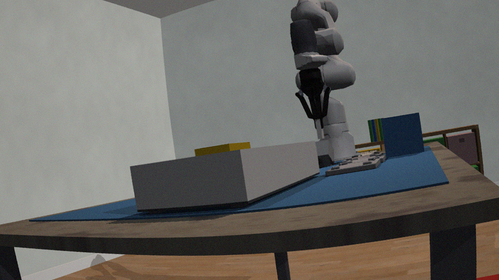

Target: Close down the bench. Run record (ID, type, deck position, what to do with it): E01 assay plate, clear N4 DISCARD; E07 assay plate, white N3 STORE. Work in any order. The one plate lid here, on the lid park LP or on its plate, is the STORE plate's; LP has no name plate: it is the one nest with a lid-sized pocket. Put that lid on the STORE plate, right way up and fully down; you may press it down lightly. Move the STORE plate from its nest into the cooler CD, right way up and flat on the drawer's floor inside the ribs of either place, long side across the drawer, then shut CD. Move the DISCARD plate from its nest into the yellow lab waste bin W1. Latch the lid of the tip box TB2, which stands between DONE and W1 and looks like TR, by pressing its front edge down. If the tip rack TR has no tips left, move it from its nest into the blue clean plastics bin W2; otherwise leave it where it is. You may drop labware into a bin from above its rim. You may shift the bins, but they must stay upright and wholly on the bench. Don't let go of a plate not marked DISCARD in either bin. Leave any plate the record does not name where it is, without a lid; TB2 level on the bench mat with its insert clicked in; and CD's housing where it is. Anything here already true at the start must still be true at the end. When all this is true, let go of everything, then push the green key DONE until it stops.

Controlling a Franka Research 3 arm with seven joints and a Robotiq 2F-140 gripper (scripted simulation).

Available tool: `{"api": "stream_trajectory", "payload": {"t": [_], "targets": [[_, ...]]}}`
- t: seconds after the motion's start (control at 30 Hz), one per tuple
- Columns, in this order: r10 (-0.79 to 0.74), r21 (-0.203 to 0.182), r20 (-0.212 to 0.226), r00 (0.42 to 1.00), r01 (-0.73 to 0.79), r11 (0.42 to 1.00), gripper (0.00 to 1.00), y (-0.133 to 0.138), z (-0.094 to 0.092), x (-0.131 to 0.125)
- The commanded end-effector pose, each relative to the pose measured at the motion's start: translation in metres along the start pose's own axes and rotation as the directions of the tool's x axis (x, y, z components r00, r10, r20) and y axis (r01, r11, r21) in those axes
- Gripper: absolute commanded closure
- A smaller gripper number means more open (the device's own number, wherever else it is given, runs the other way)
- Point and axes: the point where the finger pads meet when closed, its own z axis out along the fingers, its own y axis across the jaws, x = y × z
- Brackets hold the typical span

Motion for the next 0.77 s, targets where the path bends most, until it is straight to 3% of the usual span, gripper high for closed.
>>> {"api": "stream_trajectory", "payload": {"t": [0.0,0.73], "targets": [[-0.004,0.000,-0.004,1.000,0.004,1.000,1.00,0.001,0.003,0.001],[-0.004,0.000,-0.004,1.000,0.004,1.000,1.00,0.001,0.017,0.001]]}}
